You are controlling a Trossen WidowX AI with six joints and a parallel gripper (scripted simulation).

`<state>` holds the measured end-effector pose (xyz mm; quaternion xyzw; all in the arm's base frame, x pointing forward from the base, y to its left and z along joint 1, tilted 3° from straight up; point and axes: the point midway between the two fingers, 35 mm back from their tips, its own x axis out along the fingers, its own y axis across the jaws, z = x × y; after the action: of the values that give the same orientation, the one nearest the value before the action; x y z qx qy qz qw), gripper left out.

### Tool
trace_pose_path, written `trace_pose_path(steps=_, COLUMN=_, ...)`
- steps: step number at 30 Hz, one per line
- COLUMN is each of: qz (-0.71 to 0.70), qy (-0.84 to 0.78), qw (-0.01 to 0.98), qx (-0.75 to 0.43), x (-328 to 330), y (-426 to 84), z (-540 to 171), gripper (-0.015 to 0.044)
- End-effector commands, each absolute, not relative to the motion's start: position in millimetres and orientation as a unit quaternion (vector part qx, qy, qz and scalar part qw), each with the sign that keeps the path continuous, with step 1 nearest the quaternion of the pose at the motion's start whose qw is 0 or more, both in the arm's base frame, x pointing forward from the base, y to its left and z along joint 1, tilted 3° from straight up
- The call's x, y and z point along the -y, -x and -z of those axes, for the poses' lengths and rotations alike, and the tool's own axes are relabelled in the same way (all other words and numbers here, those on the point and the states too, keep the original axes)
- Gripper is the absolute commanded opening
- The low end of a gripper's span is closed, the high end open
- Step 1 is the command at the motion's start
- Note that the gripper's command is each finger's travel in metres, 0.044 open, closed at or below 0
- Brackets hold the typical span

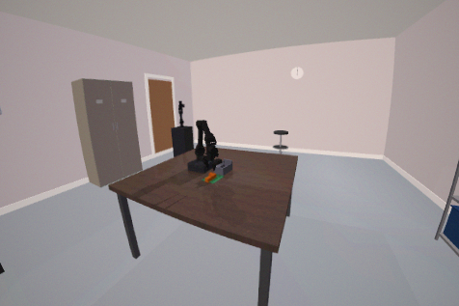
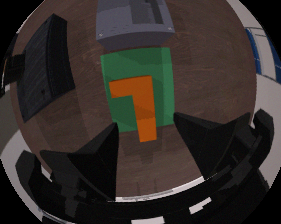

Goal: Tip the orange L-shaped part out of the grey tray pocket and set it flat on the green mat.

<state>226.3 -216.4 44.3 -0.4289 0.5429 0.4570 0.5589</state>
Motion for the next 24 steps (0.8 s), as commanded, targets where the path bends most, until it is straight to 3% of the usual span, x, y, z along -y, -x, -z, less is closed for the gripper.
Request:
trace_pose_path(steps=1, qz=-0.448, qy=0.438, qw=0.559, qx=-0.543, x=222, y=-231, z=-79, gripper=0.0394)
trace_pose_path(steps=6, qz=-0.447, qy=0.439, qw=0.558, qx=-0.544, x=221, y=-227, z=-124, gripper=0.04)
trace_pose_path(steps=24, qz=-0.443, qy=0.442, qw=0.562, qx=-0.542, x=222, y=-230, z=-119, gripper=0.04)
